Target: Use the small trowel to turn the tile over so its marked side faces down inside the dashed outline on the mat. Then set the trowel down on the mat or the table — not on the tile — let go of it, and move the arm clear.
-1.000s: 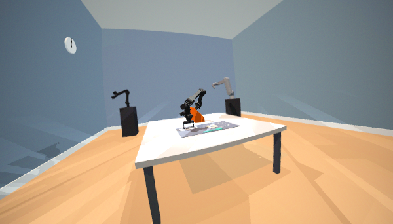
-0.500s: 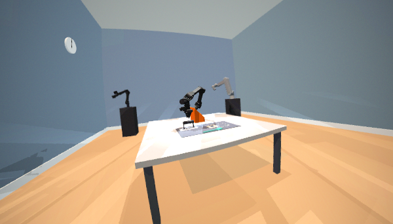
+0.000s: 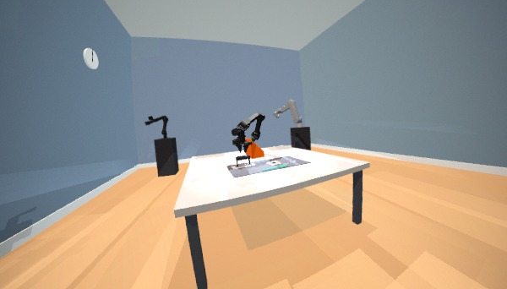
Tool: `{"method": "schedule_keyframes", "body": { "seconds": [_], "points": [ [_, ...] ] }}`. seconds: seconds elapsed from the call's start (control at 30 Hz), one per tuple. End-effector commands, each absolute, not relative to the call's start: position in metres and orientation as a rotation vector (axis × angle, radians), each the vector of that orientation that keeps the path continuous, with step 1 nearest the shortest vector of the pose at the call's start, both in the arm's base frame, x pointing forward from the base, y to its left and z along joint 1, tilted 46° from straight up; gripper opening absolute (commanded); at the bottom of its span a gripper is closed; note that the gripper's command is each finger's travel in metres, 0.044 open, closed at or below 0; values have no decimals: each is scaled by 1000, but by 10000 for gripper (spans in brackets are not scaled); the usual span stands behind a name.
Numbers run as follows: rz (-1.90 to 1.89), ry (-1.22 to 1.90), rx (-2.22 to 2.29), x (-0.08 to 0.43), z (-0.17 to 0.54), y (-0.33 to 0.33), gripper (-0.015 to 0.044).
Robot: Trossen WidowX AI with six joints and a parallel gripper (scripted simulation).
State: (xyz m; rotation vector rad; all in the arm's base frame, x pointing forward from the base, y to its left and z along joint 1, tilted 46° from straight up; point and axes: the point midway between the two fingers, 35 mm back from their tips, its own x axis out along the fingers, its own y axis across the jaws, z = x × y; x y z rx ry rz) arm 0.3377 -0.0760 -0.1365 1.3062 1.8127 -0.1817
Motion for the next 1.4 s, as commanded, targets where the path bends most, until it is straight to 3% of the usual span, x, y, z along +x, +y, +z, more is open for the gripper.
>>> {"method": "schedule_keyframes", "body": {
  "seconds": [0.0,1.37],
  "points": [
    [-70,1800,1216,337,-137,-76,270],
    [1027,1290,159,338,-138,-76,270]
  ]
}}
